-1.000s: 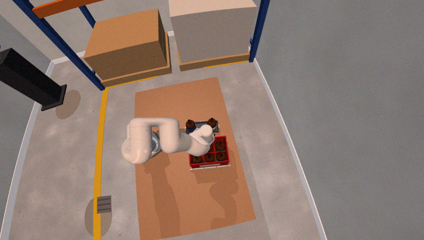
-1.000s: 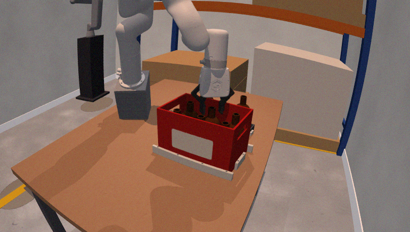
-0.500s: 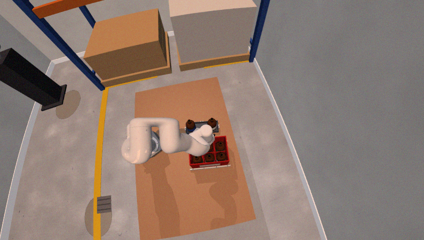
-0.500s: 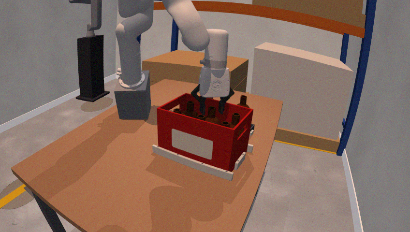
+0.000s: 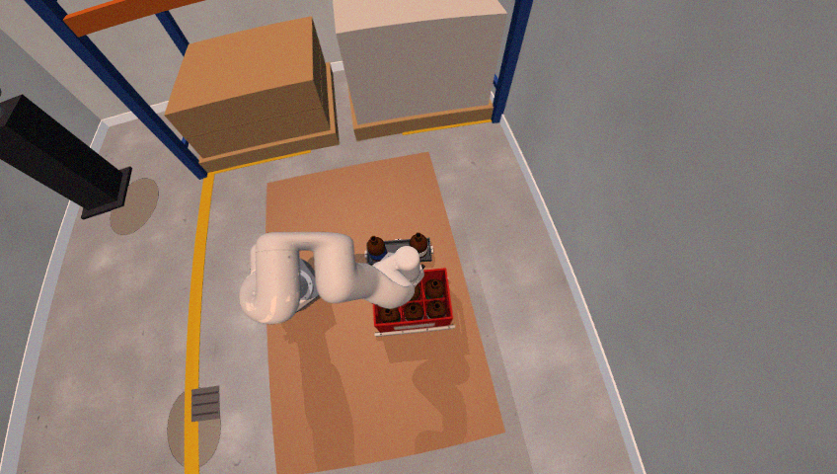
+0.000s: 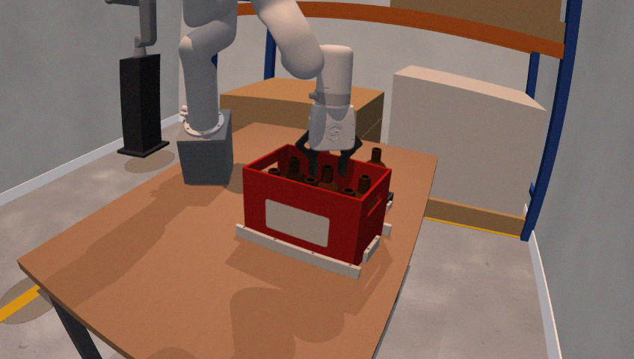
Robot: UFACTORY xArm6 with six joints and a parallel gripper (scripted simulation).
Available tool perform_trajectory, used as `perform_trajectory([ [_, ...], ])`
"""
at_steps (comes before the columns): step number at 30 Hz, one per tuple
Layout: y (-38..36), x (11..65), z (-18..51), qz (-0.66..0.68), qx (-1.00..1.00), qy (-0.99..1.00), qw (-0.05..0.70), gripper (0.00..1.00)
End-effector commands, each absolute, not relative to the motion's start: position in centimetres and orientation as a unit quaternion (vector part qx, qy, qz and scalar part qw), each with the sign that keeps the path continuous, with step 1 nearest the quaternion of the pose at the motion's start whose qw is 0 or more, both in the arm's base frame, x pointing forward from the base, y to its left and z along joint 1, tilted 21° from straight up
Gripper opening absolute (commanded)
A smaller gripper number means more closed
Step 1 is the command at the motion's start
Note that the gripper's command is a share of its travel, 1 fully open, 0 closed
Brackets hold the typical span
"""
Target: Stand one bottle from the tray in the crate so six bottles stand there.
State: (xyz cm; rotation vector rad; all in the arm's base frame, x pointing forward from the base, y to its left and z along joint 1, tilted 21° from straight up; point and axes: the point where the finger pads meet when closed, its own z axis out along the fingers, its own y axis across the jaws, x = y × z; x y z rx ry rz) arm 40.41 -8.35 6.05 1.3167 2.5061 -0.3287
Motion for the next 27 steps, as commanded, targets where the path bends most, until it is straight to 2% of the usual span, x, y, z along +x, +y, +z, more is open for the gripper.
perform_trajectory([
  [1, -8.3, 40.5, 6.2, -0.113, 0.457, 0.87, 0.147, 0.65],
  [27, -7.7, 40.3, 7.8, -0.113, 0.457, 0.87, 0.147, 0.65],
])
